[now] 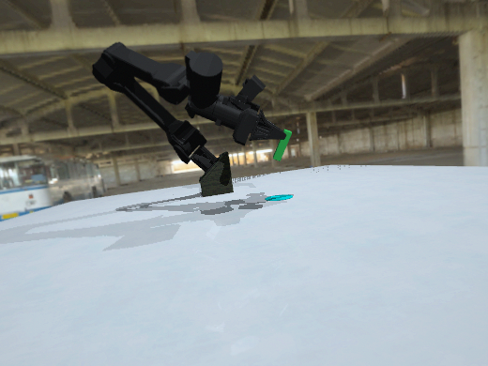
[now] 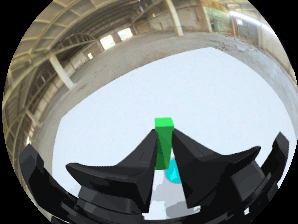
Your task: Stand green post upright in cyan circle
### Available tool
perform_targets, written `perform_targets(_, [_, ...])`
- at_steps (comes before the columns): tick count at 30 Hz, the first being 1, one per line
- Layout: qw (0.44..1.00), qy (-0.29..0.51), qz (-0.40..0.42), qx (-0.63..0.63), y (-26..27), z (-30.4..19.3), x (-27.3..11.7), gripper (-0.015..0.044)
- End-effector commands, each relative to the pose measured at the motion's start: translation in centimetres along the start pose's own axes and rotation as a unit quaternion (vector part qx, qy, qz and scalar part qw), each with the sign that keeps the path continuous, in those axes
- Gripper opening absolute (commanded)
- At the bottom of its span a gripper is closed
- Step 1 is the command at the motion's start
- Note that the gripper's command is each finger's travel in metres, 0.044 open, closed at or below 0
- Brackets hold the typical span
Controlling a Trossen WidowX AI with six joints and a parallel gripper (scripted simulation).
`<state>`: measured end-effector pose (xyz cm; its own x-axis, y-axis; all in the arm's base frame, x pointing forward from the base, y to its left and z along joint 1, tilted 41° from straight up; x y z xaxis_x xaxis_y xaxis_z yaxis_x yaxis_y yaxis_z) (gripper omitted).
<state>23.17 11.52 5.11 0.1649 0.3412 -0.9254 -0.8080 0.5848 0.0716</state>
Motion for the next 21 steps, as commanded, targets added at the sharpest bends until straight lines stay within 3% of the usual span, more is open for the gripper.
perform_targets(1, [1.000,-0.021,0.001,-0.009,0.0,-0.2,-0.4,0.0023])
perform_targets(21, [0.995,-0.094,0.001,-0.038,0.0,-1.3,-1.2,0.0023])
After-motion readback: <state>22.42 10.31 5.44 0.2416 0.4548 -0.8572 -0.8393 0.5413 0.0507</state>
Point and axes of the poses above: the point midway between the two fingers, 35 mm back from their tips, its own x axis out along the fingers, its own y axis across the jaws, z = x × y, the point moved 8 cm from there along -x, back along the fingers, and after that the axes turned 15 degrees about x, right-handed, at the moved point
